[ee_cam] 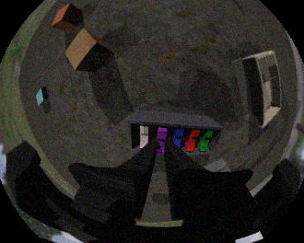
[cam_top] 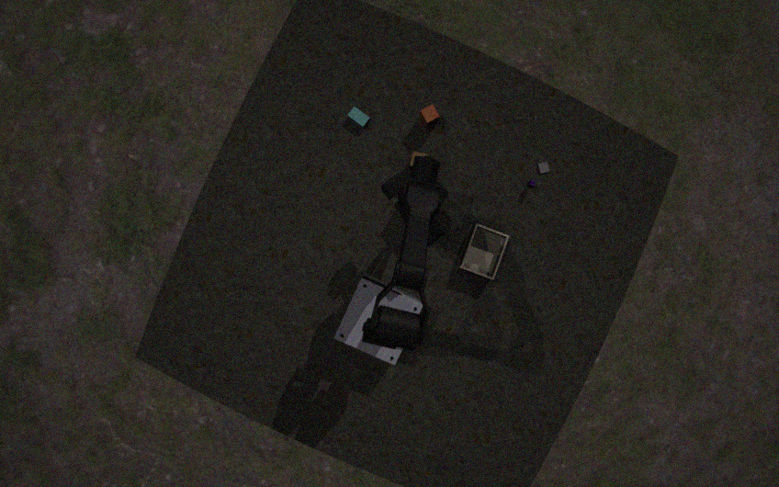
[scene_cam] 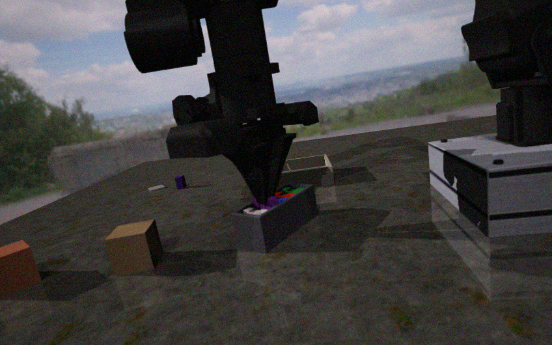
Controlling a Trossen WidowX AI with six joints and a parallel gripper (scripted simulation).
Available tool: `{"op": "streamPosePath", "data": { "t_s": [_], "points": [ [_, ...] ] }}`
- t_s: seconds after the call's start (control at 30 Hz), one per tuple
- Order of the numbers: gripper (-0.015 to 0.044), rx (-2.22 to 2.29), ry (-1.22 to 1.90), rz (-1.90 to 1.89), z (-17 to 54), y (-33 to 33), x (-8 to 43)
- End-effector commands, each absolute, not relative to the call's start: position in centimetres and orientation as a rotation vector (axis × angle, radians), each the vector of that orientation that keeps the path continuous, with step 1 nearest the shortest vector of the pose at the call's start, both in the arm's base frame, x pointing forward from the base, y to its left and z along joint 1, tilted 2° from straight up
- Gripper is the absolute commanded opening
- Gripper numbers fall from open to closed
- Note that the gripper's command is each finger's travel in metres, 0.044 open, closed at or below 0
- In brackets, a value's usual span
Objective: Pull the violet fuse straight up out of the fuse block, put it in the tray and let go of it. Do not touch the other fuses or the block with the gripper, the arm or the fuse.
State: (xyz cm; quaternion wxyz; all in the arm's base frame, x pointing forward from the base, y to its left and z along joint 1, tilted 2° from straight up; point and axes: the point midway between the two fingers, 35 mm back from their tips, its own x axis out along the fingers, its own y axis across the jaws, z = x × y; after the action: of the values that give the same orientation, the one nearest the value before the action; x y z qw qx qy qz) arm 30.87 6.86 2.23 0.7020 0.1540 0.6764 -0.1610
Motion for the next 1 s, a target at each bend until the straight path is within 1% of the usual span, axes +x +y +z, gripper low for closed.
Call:
{"op": "streamPosePath", "data": {
  "t_s": [0.0, 0.97],
  "points": [
    [0.0000, 0.344, 1.502, -0.359, 2.5, 6.9, 31.0],
    [0.0000, 0.344, 1.501, -0.361, 4.0, 6.9, 30.9]
  ]
}}
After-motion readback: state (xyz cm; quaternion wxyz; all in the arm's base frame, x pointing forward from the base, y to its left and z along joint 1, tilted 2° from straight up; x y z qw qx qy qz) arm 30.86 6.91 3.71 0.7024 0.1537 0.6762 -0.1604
